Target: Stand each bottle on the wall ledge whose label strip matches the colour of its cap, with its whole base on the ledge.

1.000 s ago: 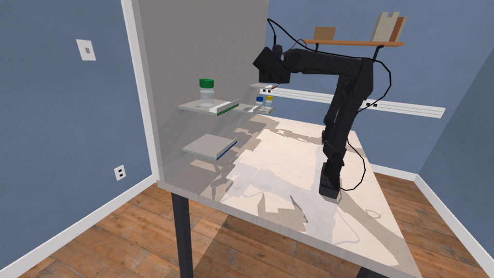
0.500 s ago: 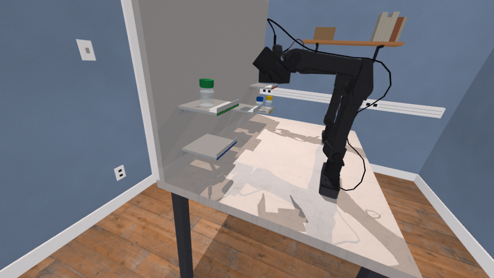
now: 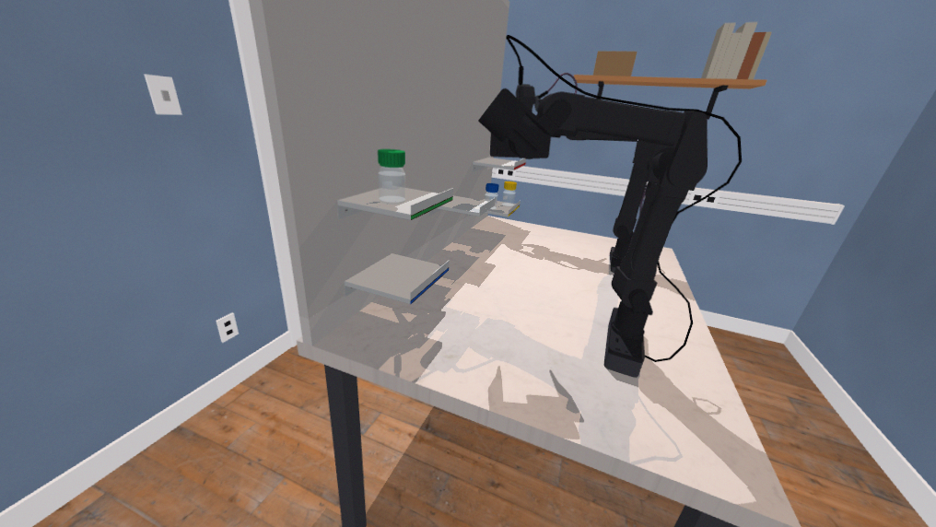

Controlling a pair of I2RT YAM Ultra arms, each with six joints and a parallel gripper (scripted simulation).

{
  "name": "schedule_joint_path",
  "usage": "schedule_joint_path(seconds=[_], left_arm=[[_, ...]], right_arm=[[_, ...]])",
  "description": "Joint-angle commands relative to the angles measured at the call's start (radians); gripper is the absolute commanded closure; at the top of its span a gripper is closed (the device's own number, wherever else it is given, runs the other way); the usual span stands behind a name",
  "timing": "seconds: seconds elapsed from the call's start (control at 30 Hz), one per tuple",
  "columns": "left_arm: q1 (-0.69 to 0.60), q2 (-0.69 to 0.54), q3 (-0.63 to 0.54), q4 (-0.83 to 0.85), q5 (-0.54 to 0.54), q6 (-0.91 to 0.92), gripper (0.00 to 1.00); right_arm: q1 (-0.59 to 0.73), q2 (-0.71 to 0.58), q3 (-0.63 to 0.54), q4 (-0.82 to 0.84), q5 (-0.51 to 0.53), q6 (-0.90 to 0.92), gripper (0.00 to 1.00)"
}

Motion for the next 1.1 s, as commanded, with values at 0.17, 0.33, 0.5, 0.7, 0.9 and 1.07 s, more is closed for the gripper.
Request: schedule_joint_path(seconds=[0.17, 0.33, 0.5, 0.7, 0.9, 1.07], left_arm=[[0.002, 0.004, 0.039, -0.014, 0.024, 0.008, 0.11], [0.002, 0.004, 0.039, -0.014, 0.024, 0.008, 0.11], [0.002, 0.004, 0.039, -0.014, 0.024, 0.008, 0.11], [0.002, 0.004, 0.039, -0.014, 0.024, 0.008, 0.11], [0.002, 0.004, 0.039, -0.014, 0.024, 0.008, 0.11], [0.002, 0.004, 0.039, -0.014, 0.024, 0.008, 0.11]], right_arm=[[0.01, -0.023, -0.086, 0.115, 0.013, -0.006, 0.5], [0.01, -0.025, -0.121, 0.153, 0.013, -0.005, 0.5], [0.011, -0.015, -0.156, 0.186, 0.013, -0.005, 0.5], [0.011, -0.013, -0.193, 0.224, 0.013, -0.005, 0.5], [0.011, -0.013, -0.185, 0.226, 0.014, -0.005, 0.5], [0.011, -0.013, -0.184, 0.227, 0.014, -0.005, 0.5]])
